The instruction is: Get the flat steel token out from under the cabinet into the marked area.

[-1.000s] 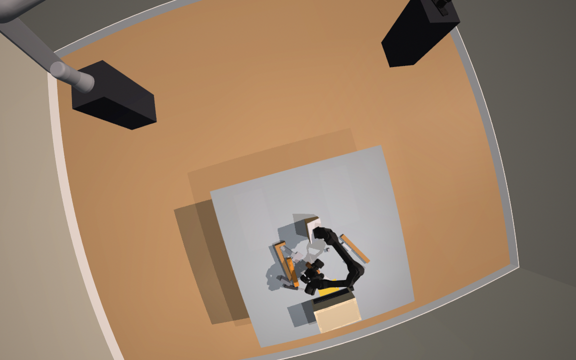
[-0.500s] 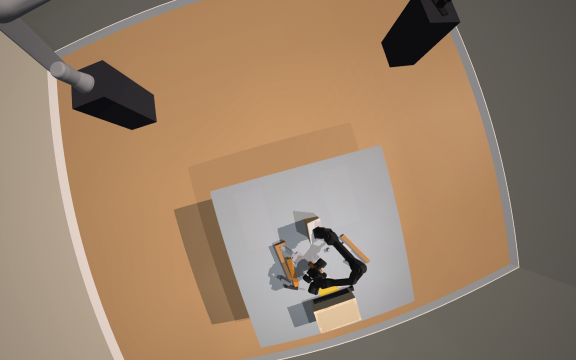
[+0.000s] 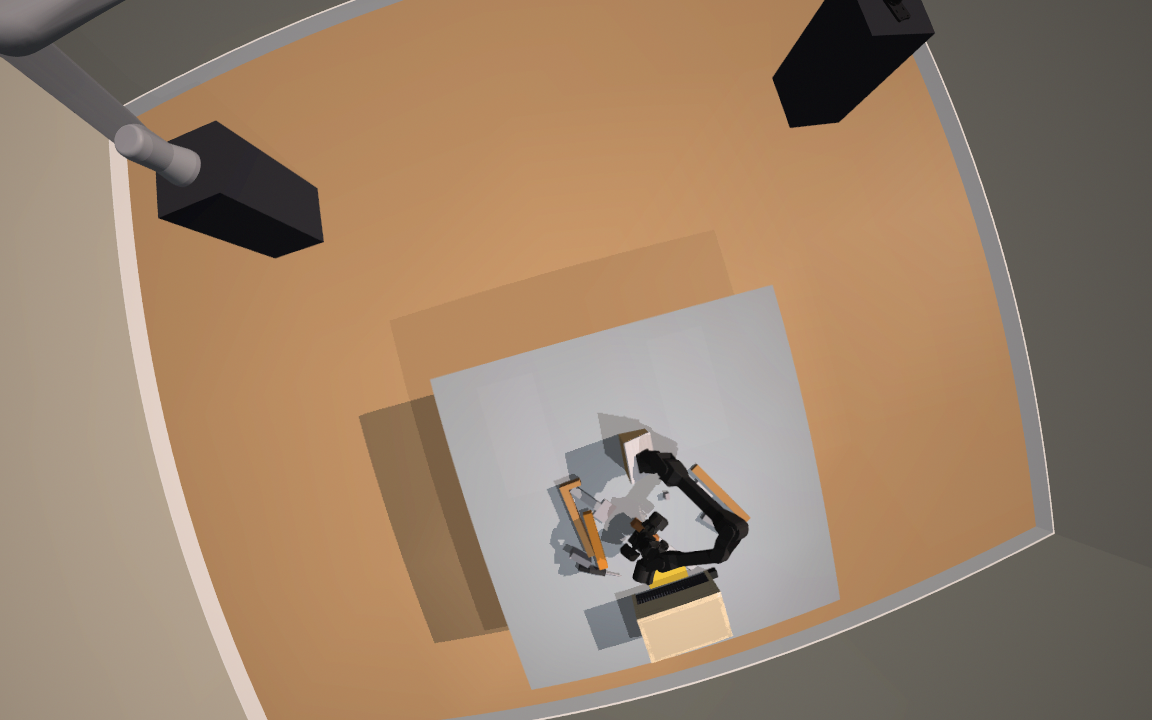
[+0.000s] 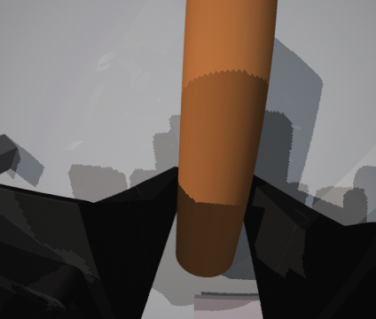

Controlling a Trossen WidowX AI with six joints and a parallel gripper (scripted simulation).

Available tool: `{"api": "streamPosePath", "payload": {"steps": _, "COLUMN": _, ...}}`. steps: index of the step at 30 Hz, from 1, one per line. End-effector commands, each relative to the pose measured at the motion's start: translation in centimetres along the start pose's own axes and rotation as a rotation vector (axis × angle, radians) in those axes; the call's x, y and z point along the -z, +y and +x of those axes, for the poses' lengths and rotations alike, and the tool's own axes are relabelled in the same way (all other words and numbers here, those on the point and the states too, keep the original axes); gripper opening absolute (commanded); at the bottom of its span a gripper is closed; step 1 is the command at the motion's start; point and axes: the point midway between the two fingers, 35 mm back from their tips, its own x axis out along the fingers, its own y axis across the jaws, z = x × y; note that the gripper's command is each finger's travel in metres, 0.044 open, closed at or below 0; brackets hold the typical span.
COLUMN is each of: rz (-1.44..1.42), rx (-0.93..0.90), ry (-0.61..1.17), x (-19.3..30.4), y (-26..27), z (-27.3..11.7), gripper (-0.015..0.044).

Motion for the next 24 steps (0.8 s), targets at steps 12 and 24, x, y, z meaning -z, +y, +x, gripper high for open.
{"api": "streamPosePath", "payload": {"steps": 12, "rz": 0.003, "rx": 0.0, "ry": -0.005, "x": -1.1, "y": 1.4, "z": -0.1, "gripper": 0.0}}
{"api": "streamPosePath", "payload": {"steps": 24, "rz": 0.003, "rx": -0.001, "ry": -0.005, "x": -2.0, "y": 2.5, "z": 0.0, "gripper": 0.0}}
